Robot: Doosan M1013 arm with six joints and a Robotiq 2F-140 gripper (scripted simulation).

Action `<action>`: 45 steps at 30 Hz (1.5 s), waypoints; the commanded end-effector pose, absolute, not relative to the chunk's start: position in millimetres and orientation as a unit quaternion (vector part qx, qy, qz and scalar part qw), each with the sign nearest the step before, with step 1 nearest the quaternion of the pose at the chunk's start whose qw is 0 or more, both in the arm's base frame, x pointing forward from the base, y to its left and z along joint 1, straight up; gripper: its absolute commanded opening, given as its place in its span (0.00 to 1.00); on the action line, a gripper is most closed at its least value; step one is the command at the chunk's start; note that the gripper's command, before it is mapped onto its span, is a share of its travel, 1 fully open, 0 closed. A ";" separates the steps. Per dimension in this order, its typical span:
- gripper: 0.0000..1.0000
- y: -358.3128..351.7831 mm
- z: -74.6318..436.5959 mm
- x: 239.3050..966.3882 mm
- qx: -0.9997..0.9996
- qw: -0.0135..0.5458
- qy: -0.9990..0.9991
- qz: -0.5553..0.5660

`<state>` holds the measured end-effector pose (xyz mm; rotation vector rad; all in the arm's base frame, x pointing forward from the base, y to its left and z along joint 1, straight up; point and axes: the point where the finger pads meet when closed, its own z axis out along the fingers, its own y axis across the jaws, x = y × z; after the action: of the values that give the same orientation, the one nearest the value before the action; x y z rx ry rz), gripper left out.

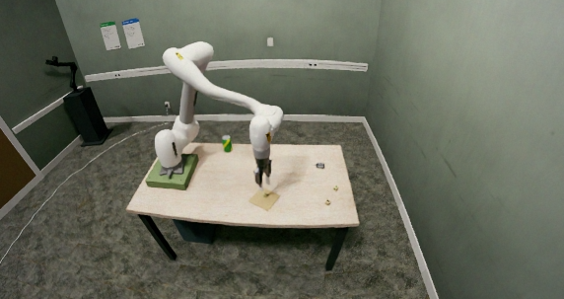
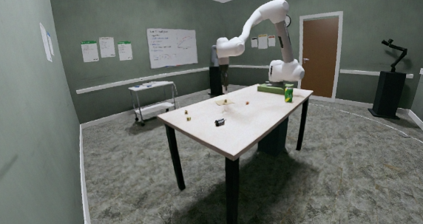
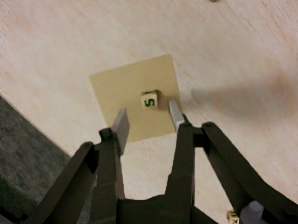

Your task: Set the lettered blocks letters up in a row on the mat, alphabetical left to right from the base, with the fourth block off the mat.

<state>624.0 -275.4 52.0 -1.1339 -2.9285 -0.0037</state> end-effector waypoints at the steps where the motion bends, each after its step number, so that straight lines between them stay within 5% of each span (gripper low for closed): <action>1: 0.43 -275.5 49.8 624.5 -0.361 0.000 -0.933 -0.001; 45: 0.43 -275.3 10.7 624.5 -0.361 0.000 -0.933 -0.001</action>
<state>624.0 -275.2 9.9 -1.1339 -2.9285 -0.0038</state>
